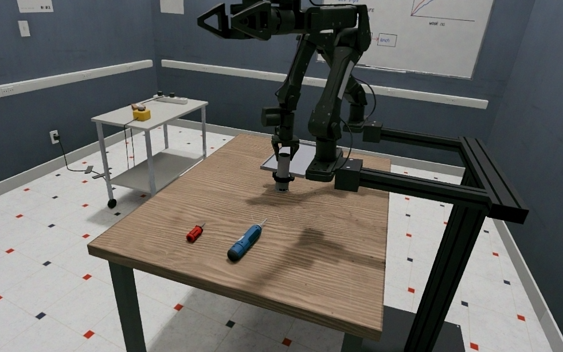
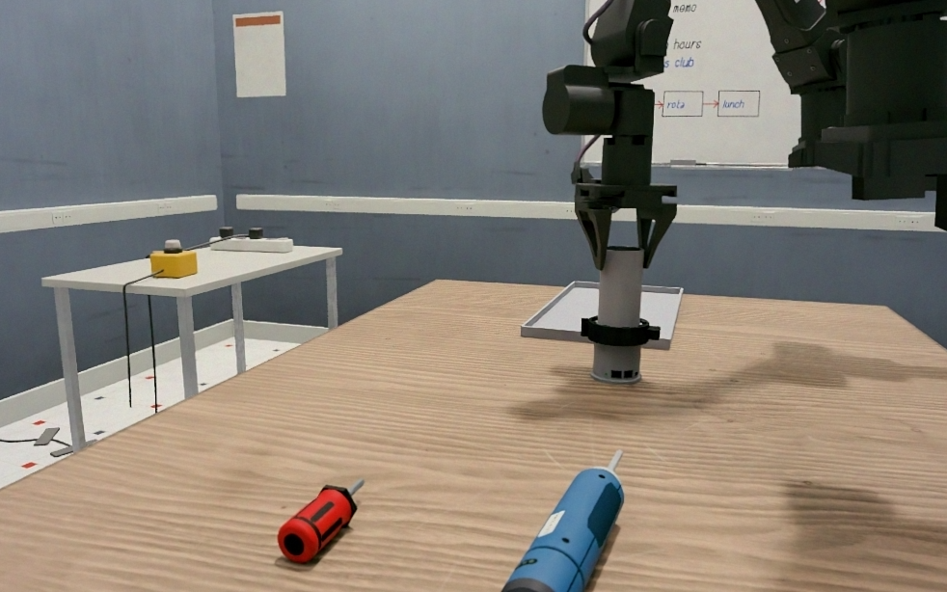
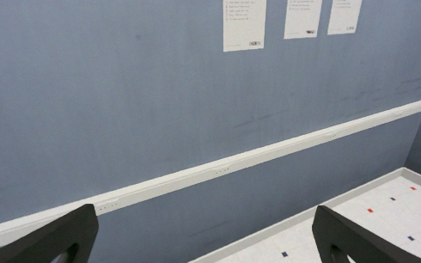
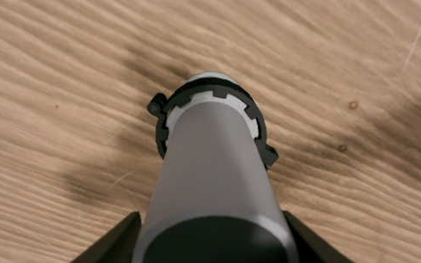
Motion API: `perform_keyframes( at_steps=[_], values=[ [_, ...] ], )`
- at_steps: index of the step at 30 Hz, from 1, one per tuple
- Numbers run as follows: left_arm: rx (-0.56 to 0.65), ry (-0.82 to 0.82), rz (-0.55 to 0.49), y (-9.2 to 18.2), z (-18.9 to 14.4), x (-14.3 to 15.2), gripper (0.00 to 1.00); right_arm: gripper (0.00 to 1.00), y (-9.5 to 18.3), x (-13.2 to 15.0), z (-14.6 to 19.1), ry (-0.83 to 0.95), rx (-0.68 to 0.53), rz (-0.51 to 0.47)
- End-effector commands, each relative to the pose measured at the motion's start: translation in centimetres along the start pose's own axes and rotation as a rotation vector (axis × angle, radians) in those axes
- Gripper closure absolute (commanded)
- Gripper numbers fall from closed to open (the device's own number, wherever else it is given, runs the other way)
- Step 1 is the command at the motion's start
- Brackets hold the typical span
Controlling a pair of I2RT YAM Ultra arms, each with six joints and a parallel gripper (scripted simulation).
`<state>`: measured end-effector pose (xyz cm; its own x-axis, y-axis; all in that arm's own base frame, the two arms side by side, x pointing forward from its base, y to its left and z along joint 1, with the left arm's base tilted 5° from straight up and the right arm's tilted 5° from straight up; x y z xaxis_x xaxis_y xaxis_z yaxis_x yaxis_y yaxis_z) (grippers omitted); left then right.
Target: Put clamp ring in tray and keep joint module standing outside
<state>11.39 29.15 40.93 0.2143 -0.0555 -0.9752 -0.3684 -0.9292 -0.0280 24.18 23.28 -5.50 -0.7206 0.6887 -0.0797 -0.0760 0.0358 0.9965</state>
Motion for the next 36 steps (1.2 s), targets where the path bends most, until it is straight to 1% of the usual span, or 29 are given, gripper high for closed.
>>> perform_keyframes(
  at_steps=[1,14,15,31,32,36],
  values=[
    [-0.014,0.013,0.001,0.31,0.05,-0.96,0.0,0.4,0.33,0.05,0.39,0.002,-0.014,-0.001],
    [-0.014,0.013,0.001,0.31,0.05,-0.96,0.0,0.4,0.33,0.05,0.39,0.002,-0.014,-0.001],
    [-0.014,0.013,0.001,0.31,0.05,-0.96,0.0,0.33,0.33,0.05,0.39,0.002,-0.014,-0.001],
    [-0.014,0.013,0.001,0.31,0.05,-0.96,0.0,0.33,0.33,0.05,0.39,0.002,-0.014,-0.001],
    [-0.014,0.013,0.001,0.31,0.05,-0.96,0.0,0.27,0.33,0.05,0.39,0.002,-0.014,-0.001],
    [-0.014,0.013,0.001,0.31,0.05,-0.96,0.0,0.27,0.33,0.05,0.39,0.002,-0.014,-0.001]
  ],
)
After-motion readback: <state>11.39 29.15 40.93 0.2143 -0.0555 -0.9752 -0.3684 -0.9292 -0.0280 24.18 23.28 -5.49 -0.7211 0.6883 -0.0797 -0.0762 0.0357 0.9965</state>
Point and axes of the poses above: on each arm, the point where the finger pads meet when closed, its own y axis back along the fingers, its own z axis across the jaws, x = y × z, the point moved 7 cm from there along y, back along the fingers, and after that the axes turned 13 degrees about y, right-handed, at the moved point
